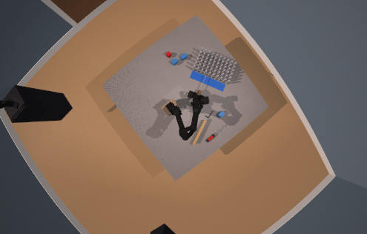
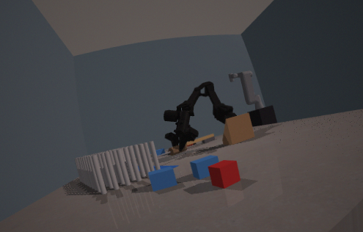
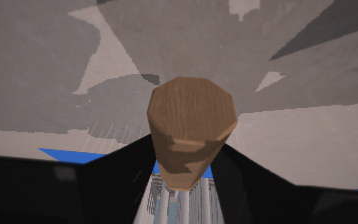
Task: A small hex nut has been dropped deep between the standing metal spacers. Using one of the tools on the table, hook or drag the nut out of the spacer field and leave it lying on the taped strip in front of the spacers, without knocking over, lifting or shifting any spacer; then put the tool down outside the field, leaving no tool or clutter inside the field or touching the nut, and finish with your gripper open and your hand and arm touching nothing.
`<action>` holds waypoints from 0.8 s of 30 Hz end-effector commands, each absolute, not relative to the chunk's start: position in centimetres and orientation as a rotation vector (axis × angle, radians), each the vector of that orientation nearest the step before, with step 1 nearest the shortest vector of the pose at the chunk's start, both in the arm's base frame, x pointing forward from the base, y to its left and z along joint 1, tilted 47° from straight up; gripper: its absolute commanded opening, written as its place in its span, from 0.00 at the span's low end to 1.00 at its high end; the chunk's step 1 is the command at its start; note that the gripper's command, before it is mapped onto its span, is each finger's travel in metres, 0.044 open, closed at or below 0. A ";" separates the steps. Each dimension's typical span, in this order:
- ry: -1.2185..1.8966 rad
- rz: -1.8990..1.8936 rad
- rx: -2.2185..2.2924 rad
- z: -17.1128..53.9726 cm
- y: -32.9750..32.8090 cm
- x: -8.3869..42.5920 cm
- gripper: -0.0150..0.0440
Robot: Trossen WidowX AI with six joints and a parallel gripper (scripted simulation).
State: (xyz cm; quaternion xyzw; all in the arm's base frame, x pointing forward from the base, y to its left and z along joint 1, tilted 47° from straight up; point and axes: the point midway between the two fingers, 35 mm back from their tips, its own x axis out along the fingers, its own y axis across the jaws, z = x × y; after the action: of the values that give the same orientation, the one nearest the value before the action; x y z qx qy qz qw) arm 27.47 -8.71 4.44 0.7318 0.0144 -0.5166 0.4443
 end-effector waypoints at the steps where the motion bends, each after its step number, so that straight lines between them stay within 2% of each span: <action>1: 0.031 -1.272 1.821 4.5 -8.6 27.8 0.25; 24: 0.029 -1.272 1.822 4.2 -8.3 28.8 0.25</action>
State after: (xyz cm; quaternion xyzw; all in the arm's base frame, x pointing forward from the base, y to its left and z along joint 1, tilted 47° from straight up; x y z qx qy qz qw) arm 28.51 -8.43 4.05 0.7321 0.0138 -0.5165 0.4439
